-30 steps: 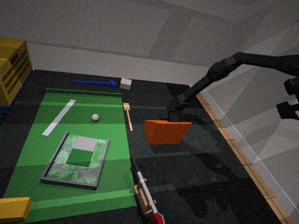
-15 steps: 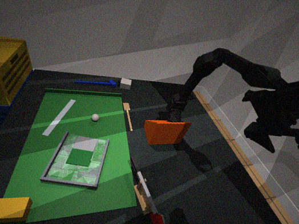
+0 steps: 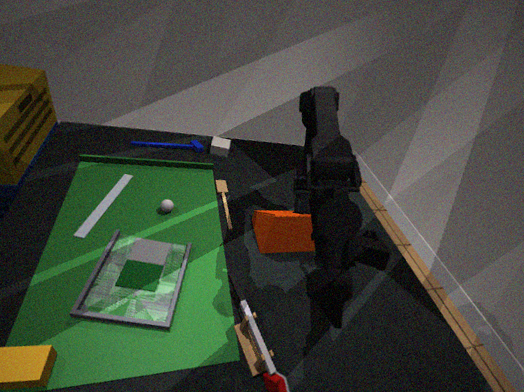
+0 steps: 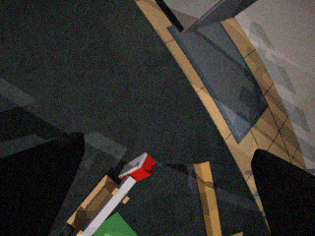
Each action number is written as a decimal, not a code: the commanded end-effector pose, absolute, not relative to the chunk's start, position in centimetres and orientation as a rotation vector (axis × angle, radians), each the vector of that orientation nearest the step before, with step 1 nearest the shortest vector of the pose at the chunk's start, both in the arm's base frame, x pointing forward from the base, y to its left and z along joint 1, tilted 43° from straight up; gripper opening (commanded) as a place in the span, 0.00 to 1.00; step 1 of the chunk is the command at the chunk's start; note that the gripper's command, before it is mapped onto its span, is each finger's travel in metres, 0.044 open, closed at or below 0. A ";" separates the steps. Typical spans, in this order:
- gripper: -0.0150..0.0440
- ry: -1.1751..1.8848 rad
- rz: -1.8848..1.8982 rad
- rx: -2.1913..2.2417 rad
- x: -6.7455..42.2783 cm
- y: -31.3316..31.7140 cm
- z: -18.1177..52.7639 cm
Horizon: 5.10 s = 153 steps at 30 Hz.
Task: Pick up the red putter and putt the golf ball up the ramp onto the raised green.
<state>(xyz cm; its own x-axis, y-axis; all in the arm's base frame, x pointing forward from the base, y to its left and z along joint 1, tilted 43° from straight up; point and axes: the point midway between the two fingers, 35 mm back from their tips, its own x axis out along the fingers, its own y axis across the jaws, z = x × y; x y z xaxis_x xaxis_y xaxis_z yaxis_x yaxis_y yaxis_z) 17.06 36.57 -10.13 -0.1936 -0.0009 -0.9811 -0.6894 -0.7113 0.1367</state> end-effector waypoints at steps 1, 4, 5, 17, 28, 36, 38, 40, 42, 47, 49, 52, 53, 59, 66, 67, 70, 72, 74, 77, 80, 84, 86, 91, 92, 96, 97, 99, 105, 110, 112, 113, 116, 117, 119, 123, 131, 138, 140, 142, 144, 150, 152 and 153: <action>1.00 1.014 1.749 -1.623 20.9 30.7 -11.5; 1.00 1.161 1.594 -1.624 23.1 26.0 -12.3; 1.00 1.213 1.537 -1.622 23.7 24.2 -12.6; 1.00 1.581 1.116 -1.587 25.6 10.0 -12.6; 1.00 1.582 1.115 -1.588 25.5 8.5 -14.5; 1.00 1.583 1.114 -1.589 25.4 6.9 -16.2; 1.00 1.583 1.114 -1.589 25.4 6.9 -16.2; 1.00 1.583 1.114 -1.589 25.4 6.9 -16.2; 1.00 1.583 1.114 -1.589 25.4 6.8 -16.3; 1.00 1.584 1.113 -1.589 25.4 6.3 -16.8; 1.00 1.584 1.113 -1.589 25.4 6.1 -17.1; 1.00 1.584 1.113 -1.590 25.3 5.7 -17.4; 1.00 1.584 1.113 -1.590 25.3 5.6 -17.5; 1.00 1.584 1.113 -1.590 25.3 5.3 -17.9; 0.78 1.578 1.107 -1.583 25.5 5.5 -17.7; 0.73 1.578 1.107 -1.583 25.5 5.5 -17.7; 0.60 1.578 1.107 -1.583 25.5 5.5 -17.7; 0.51 1.578 1.107 -1.583 25.5 5.5 -17.7; 0.42 1.578 1.107 -1.583 25.5 5.5 -17.7; 0.32 1.578 1.107 -1.583 25.5 5.5 -17.7; 0.29 1.578 1.107 -1.583 25.5 5.5 -17.7; 0.25 1.578 1.108 -1.583 25.6 5.8 -17.5; 0.25 1.577 1.108 -1.582 25.8 6.5 -16.9; 0.25 1.574 1.111 -1.580 26.1 9.2 -14.1; 0.25 1.574 1.112 -1.579 26.2 9.8 -13.4; 0.25 1.576 1.113 -1.578 26.0 12.0 -10.8; 0.25 1.576 1.113 -1.578 25.9 12.3 -10.5; 0.25 1.576 1.113 -1.578 25.9 12.4 -10.4; 0.25 1.590 1.041 -1.556 26.2 11.2 -10.3; 0.25 1.621 0.868 -1.461 26.8 9.8 -8.4; 0.25 1.633 0.802 -1.423 27.1 9.1 -7.4; 0.25 1.638 0.769 -1.404 27.2 8.7 -6.9; 0.25 1.653 0.669 -1.346 27.4 7.6 -5.5; 0.25 1.657 0.636 -1.326 27.4 7.3 -5.1; 0.25 1.663 0.571 -1.286 27.5 6.5 -4.2; 0.25 1.664 0.437 -1.207 27.5 5.0 -2.5; 0.25 1.645 0.176 -1.044 27.2 2.1 0.7; 0.25 1.624 -0.034 -0.902 26.3 -0.7 3.3; 0.25 1.615 -0.093 -0.860 26.0 -1.5 4.0; 0.25 1.607 -0.134 -0.837 25.6 -2.2 4.7; 0.25 1.598 -0.178 -0.811 25.2 -2.9 5.3; 0.25 1.570 -0.307 -0.728 24.0 -4.7 7.0; 0.25 1.557 -0.367 -0.684 23.5 -5.3 7.6; 0.25 1.549 -0.399 -0.661 23.2 -5.6 8.0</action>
